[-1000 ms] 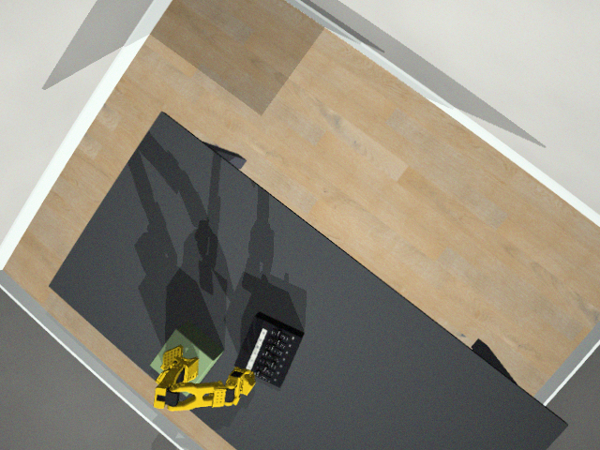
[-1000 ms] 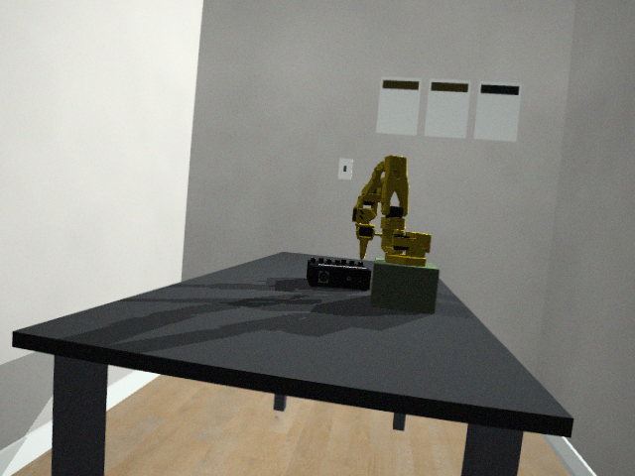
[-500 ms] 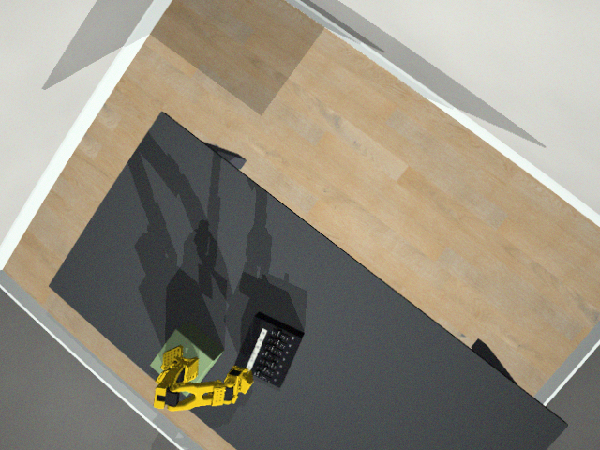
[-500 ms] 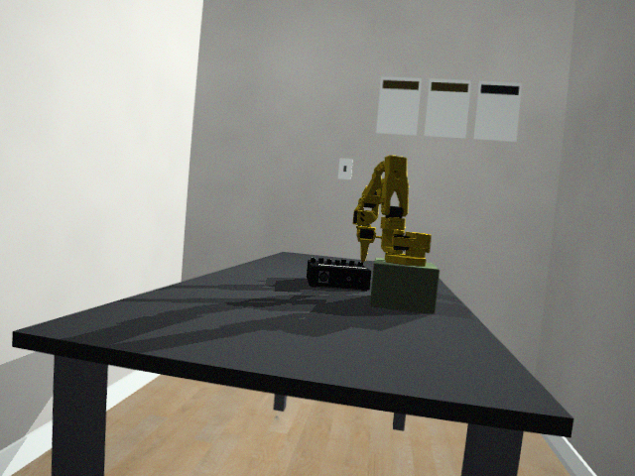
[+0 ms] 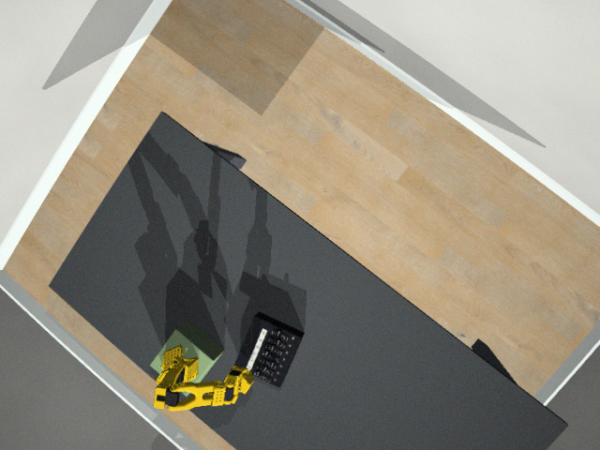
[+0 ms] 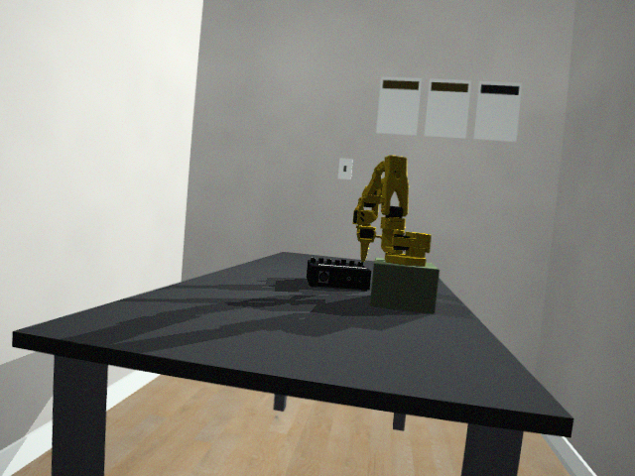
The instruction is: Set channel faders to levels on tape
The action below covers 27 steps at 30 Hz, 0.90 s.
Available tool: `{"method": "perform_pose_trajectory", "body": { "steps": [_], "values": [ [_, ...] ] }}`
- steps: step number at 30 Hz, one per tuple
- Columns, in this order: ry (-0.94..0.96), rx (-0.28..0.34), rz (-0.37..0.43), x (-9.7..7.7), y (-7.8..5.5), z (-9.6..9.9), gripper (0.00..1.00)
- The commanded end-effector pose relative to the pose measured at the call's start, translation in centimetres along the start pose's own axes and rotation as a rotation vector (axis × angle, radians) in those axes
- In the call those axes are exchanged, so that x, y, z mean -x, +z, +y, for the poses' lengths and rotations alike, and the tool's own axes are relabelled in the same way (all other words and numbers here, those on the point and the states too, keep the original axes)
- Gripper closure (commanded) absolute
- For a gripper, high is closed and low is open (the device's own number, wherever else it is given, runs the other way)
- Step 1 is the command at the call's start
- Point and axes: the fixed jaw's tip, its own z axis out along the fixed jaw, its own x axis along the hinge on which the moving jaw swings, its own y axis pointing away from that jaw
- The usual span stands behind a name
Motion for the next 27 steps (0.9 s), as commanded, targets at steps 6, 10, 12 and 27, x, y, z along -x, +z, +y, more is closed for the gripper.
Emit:
{"method": "perform_pose_trajectory", "body": {
  "steps": [6, 10, 12, 27],
  "values": [
    [0.0, -0.002, 0.0, 0.07, -0.11, 0.1, 1.0],
    [0.0, -0.002, 0.0, 0.02, -0.22, 0.23, 1.0],
    [0.0, -0.002, 0.0, 0.0, -0.28, 0.29, 1.0],
    [-0.001, -0.002, 0.0, -0.03, -0.13, 0.36, 1.0]
  ]
}}
